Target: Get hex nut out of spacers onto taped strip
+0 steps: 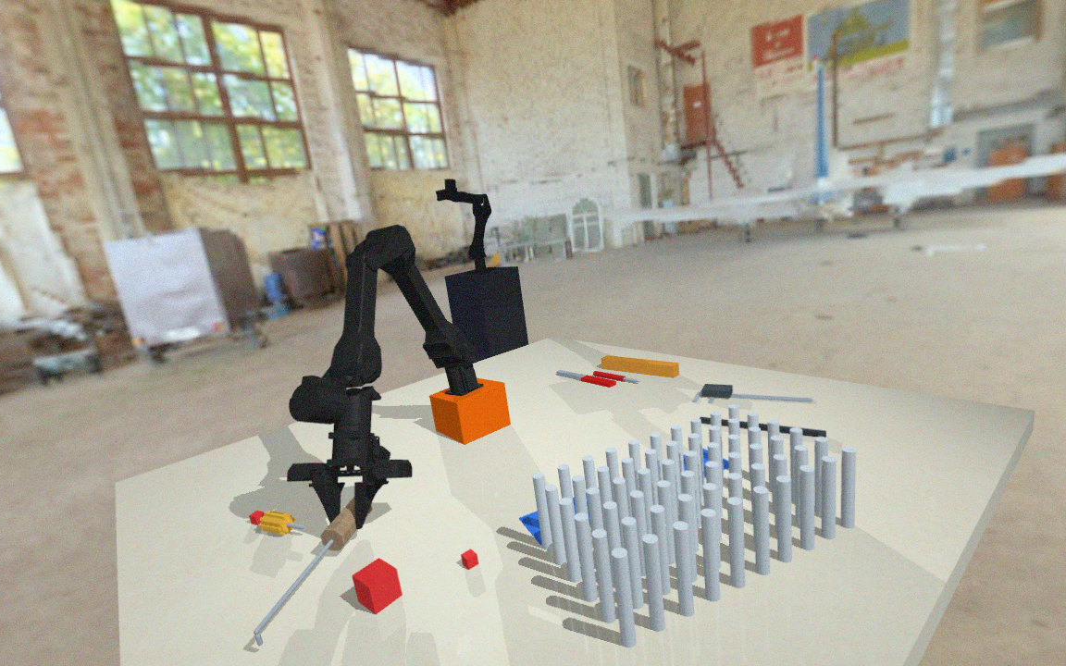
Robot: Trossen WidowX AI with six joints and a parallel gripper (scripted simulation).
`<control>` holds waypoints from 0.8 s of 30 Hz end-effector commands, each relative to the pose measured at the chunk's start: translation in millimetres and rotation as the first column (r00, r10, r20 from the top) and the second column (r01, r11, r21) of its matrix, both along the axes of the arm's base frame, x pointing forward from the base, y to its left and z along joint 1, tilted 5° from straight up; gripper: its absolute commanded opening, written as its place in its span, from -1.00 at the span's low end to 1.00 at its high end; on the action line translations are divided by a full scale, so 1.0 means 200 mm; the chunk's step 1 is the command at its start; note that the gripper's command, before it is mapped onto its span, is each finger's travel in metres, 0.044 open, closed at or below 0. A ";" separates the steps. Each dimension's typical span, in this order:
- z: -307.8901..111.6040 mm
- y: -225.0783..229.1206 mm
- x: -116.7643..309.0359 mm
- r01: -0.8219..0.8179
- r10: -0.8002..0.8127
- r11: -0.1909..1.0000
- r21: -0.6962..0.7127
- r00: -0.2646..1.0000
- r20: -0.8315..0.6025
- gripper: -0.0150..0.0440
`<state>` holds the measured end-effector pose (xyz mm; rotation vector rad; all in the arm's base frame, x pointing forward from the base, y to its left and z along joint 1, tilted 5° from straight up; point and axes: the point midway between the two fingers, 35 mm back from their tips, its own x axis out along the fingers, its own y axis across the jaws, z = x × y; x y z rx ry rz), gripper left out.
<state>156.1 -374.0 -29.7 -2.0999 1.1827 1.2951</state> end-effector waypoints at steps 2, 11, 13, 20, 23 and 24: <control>-0.03 0.01 0.00 -0.006 0.006 1.000 0.000 1.000 0.003 -0.49; -0.03 0.01 -0.01 0.000 0.000 1.000 0.001 1.000 0.000 -0.05; -0.03 0.01 -0.01 0.000 0.000 1.000 0.001 1.000 0.000 0.13; -0.03 0.01 -0.01 0.000 0.000 1.000 0.001 1.000 0.000 0.75; -0.03 0.01 -0.01 0.000 0.000 1.000 0.001 1.000 0.000 1.00; -0.03 0.01 -0.01 0.000 0.000 1.000 0.001 1.000 0.000 1.00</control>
